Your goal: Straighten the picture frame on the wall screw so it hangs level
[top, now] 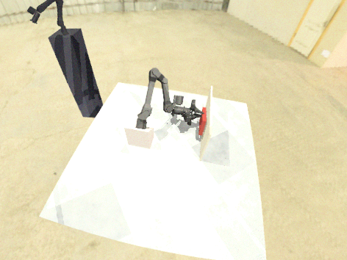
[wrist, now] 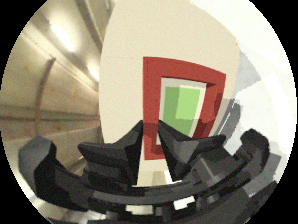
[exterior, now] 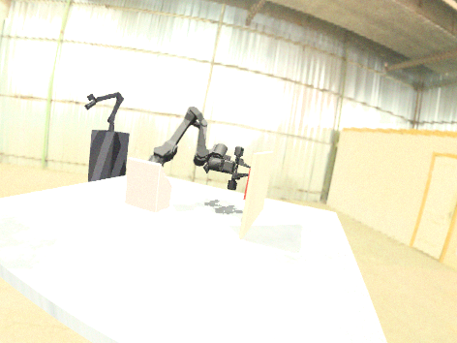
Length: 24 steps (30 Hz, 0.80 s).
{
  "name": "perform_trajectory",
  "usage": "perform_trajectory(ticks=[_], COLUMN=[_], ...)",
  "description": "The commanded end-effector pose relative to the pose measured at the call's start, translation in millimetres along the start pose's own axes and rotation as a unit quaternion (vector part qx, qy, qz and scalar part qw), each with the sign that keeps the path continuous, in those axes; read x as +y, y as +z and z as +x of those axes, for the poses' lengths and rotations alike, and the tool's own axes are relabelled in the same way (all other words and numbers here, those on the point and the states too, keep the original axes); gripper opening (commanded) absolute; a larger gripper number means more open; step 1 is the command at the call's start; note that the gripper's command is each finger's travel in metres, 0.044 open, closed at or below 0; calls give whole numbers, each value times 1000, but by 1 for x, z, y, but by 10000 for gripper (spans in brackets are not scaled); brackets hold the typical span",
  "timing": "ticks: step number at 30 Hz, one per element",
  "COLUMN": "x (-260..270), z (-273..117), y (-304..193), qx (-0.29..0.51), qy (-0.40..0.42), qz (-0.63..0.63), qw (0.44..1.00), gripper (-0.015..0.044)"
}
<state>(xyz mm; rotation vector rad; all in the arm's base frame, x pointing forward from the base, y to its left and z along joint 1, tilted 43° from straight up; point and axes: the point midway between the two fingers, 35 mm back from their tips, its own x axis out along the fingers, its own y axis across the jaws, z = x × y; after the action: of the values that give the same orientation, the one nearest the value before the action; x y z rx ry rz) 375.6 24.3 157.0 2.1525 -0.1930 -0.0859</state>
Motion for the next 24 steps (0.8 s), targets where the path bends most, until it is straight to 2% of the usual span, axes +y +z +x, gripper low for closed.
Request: perform_trajectory(ticks=[1,24], x=[0,0], z=[0,0], y=[0,0], qx=[0,0], qy=[0,0], qz=[0,58], qw=[1000,998], gripper=[0,0])
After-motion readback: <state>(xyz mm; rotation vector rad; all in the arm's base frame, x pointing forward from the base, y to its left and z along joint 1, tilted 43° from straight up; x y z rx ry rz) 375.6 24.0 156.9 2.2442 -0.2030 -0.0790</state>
